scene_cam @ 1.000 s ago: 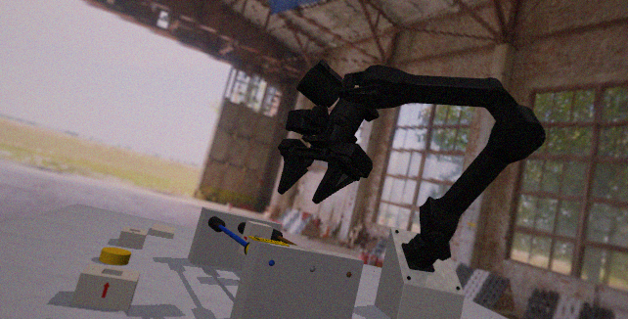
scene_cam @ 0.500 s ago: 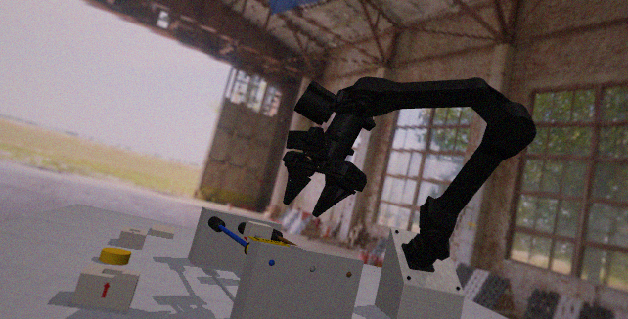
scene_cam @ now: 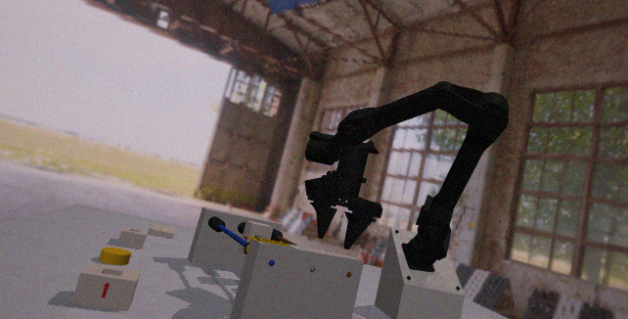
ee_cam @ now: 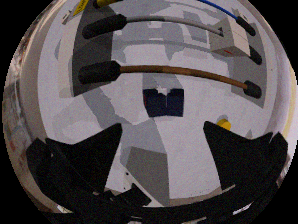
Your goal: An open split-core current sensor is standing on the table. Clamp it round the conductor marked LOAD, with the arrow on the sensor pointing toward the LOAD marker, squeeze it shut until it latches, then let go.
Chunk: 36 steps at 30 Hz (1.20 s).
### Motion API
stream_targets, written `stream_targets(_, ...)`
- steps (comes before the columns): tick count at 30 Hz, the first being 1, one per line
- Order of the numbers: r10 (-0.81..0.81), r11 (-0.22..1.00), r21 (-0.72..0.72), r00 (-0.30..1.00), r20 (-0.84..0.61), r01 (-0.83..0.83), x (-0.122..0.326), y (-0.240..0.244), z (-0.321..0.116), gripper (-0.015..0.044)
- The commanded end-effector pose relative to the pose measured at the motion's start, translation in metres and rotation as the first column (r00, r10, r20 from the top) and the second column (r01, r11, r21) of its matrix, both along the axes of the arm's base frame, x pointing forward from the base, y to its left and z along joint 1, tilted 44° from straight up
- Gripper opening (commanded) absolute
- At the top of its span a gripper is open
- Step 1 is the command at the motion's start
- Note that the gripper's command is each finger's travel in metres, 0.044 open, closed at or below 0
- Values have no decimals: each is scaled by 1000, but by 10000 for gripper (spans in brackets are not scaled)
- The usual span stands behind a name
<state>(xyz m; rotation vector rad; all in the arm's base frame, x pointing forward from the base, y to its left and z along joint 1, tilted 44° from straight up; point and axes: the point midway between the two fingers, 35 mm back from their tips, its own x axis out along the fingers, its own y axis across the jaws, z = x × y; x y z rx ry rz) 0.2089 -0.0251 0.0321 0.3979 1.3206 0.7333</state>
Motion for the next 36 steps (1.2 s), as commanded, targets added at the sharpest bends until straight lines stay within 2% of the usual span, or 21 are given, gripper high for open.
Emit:
stream_targets(1,8,1000,-2,1000,-6,-8,-2,3,-5,440)
stream_targets(35,8,1000,2,1000,-5,-8,1,41,-44,440)
stream_targets(36,11,1000,-5,1000,0,-11,2,37,-41,414)
